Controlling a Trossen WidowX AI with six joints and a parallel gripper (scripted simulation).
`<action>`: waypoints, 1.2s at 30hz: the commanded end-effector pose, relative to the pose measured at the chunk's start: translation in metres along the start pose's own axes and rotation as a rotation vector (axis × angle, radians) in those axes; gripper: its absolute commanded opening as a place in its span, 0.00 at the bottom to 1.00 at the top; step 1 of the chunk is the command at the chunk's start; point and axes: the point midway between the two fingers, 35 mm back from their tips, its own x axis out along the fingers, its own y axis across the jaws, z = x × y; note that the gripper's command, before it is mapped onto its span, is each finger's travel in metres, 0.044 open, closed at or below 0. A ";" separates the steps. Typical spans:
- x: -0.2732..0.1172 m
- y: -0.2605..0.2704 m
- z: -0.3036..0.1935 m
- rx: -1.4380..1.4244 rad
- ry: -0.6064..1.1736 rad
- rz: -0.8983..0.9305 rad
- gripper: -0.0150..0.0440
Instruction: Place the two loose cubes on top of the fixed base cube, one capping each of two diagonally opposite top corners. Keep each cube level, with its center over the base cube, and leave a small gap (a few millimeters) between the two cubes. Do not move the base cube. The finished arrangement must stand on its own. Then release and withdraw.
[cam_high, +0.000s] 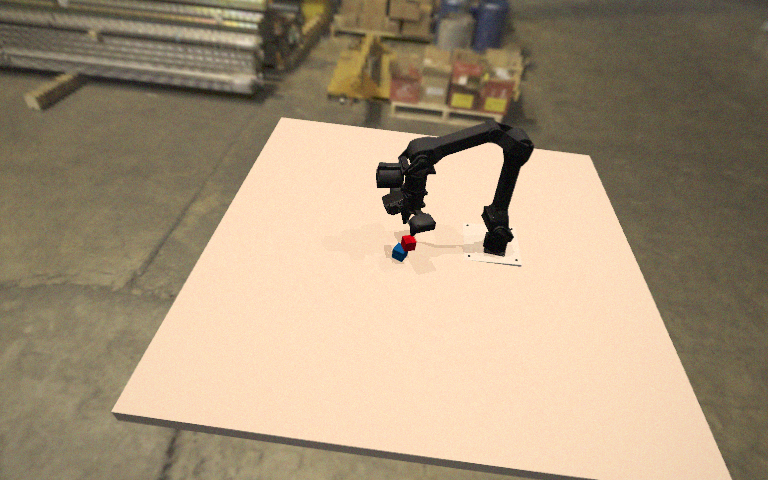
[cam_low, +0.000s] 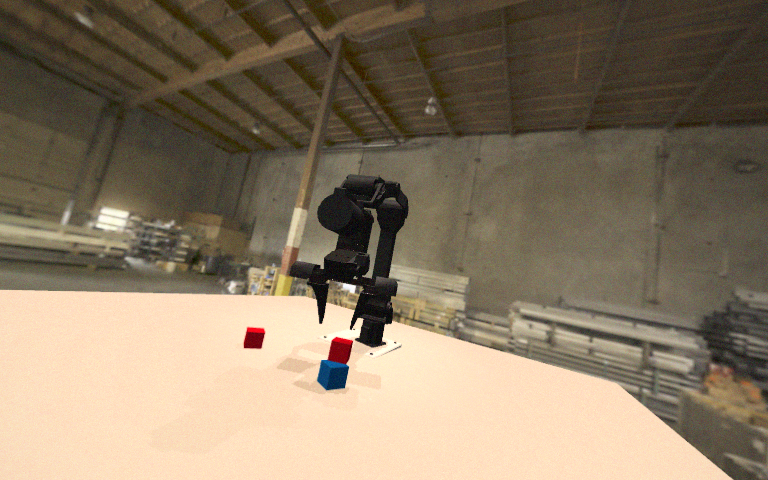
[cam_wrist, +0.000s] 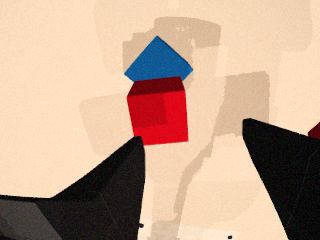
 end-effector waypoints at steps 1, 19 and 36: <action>-0.006 -0.031 -0.004 -0.072 0.000 -0.002 0.70; -0.035 -0.154 -0.067 -0.447 0.006 -0.016 0.70; 0.006 -0.171 -0.080 -0.499 0.007 -0.018 0.70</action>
